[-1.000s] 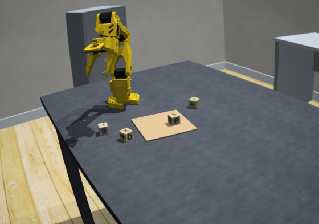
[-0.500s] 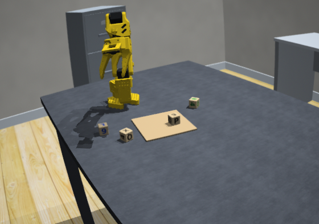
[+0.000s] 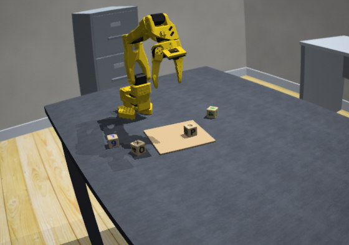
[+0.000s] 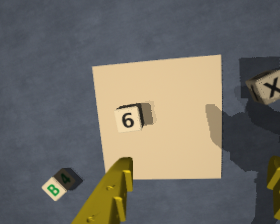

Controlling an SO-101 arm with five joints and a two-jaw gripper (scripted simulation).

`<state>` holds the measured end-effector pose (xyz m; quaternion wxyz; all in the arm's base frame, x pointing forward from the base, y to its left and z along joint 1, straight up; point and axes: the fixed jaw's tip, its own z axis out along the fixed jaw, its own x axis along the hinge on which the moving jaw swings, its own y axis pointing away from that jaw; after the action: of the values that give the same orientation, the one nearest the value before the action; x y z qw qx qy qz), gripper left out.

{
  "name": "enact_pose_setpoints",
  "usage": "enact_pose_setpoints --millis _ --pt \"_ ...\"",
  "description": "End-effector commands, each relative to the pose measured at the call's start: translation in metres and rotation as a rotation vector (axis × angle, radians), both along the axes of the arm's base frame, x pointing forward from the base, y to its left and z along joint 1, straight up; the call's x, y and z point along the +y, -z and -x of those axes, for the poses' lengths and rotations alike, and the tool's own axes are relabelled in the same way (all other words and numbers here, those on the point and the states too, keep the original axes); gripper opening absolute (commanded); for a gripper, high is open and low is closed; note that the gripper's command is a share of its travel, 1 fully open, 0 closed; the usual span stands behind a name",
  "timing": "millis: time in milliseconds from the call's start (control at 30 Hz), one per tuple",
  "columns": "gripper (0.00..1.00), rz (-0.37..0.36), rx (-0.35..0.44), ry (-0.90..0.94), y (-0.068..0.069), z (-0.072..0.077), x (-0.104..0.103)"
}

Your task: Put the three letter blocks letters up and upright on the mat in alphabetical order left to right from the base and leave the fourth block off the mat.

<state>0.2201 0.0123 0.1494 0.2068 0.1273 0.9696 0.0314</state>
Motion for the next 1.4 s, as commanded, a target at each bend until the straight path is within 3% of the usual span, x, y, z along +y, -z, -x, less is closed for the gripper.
enact_pose_setpoints --millis 0,267,700,833,1000,1067,1233,1367 --pt "0.32 -0.021 -0.082 -0.068 -0.014 -0.004 0.022" --pt "0.32 -0.042 -0.074 -0.164 -0.012 -0.003 0.052" --pt "0.32 -0.038 -0.045 -0.172 -0.005 -0.004 0.055" --pt "0.32 -0.025 0.030 -0.171 0.010 -0.006 0.055" --pt "0.32 0.000 0.173 -0.168 0.040 -0.007 0.055" --pt "0.32 0.000 0.173 -0.168 0.040 -0.007 0.055" --pt "0.32 0.025 0.316 -0.165 0.070 -0.003 0.054" --pt "0.32 0.038 0.391 -0.163 0.085 0.000 0.053"
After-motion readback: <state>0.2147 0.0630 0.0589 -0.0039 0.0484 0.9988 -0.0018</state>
